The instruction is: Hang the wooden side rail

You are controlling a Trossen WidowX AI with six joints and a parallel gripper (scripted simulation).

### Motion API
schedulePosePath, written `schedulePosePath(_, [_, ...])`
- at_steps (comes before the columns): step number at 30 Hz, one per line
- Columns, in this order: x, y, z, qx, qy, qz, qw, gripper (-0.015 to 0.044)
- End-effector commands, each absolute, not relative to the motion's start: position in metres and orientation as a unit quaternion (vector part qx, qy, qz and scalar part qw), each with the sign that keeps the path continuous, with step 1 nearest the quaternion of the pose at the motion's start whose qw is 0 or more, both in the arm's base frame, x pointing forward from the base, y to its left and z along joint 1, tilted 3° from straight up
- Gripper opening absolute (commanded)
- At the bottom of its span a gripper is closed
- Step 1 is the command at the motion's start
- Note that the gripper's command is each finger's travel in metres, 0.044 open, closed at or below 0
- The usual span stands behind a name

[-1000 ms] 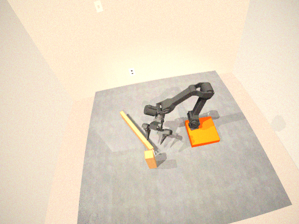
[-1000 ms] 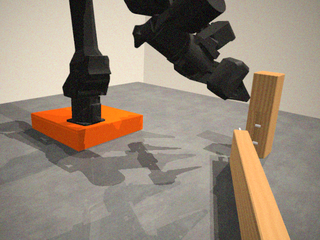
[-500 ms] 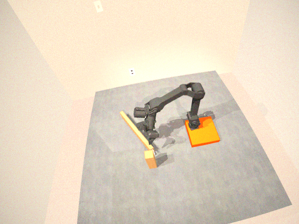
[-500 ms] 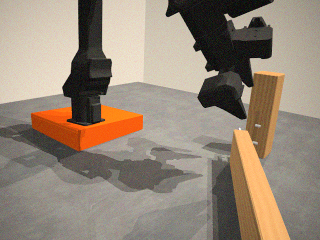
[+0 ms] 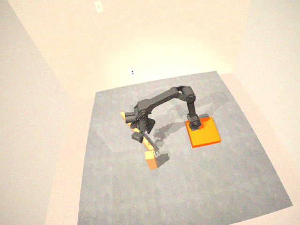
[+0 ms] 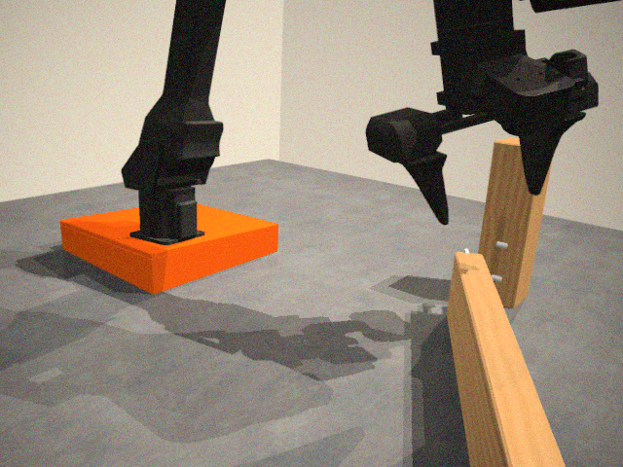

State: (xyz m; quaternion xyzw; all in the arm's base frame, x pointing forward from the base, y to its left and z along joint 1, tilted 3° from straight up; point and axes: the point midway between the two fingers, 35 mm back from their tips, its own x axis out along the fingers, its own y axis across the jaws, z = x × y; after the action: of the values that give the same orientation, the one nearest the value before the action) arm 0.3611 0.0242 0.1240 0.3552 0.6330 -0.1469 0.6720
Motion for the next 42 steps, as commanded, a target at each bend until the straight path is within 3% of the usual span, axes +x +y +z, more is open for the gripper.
schedulePosePath(1, [0.371, 0.012, 0.127, 0.406, 0.598, -0.379, 0.578, 0.044])
schedulePosePath(42, [0.372, 0.015, 0.066, 0.407, 0.598, -0.379, 0.578, 0.044])
